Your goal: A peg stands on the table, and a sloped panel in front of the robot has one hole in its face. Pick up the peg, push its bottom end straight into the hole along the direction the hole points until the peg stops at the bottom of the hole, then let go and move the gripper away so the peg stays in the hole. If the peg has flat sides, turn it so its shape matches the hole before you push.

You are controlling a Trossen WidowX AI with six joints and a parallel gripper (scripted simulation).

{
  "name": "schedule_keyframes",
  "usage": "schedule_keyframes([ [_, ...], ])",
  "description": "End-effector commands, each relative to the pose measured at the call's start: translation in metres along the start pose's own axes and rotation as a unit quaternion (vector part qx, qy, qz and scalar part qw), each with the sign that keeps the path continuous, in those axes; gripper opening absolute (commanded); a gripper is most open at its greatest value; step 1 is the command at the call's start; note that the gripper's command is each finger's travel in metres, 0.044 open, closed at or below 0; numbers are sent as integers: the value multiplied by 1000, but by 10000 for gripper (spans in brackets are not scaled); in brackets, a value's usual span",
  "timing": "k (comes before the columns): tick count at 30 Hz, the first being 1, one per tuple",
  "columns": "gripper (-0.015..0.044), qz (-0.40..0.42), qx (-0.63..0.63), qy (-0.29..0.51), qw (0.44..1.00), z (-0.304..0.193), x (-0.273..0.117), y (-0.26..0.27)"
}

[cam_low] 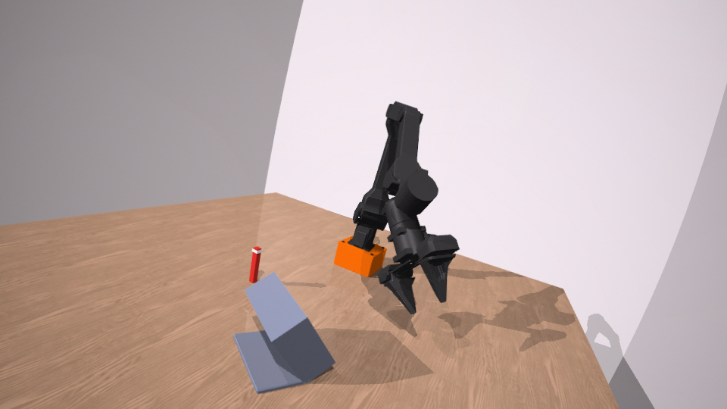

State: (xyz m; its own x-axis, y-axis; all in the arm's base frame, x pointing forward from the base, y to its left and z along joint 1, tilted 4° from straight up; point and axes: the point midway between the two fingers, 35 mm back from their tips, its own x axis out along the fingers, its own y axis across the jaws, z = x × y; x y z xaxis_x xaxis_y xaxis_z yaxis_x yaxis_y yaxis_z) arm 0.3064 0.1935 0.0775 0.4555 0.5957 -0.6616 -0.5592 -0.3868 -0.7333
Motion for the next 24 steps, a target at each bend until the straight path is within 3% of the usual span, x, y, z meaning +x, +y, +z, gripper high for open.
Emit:
schedule_keyframes([
  [1,440,16,66,27,997,-22,-3,2],
  [12,440,51,236,95,966,-76,-18,13],
  [24,440,73,408,167,895,-129,-43,32],
])
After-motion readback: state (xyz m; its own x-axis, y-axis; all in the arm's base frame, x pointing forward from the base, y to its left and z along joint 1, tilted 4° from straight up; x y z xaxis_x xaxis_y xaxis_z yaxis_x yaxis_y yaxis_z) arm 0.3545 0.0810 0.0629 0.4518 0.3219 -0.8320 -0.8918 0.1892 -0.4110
